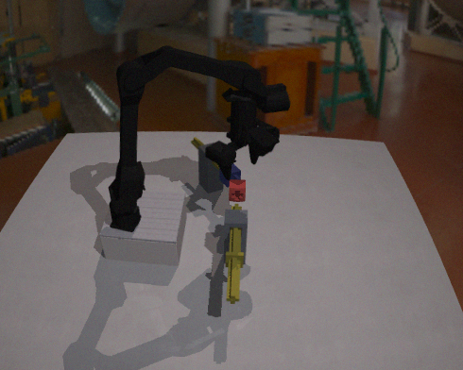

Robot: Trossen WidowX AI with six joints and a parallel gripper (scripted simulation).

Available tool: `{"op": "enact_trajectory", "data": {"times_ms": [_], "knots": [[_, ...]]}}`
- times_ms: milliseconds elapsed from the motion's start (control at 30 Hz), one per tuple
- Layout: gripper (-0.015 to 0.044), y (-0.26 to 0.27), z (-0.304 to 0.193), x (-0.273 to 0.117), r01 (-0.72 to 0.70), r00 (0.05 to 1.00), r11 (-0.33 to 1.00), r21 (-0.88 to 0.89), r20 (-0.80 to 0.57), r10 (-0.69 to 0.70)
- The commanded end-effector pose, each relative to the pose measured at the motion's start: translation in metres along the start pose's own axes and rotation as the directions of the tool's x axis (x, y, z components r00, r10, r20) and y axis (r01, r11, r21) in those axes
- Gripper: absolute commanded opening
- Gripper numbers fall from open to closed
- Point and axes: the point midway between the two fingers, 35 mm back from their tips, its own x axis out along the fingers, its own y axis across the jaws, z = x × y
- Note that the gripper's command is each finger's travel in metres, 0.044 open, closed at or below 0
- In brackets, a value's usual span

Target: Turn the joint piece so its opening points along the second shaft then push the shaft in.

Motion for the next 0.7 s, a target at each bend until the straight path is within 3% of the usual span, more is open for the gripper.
{"op": "enact_trajectory", "data": {"times_ms": [0, 500, 667], "knots": [[0.0440, 0.001, -0.001, -0.016, 0.008, 1.000, 0.988, -0.155, 0.017, -0.006], [0.0440, -0.003, -0.008, -0.062, 0.061, 0.998, 0.785, -0.617, 0.049, -0.039], [0.0440, -0.004, -0.009, -0.067, 0.066, 0.998, 0.753, -0.655, 0.052, -0.042]]}}
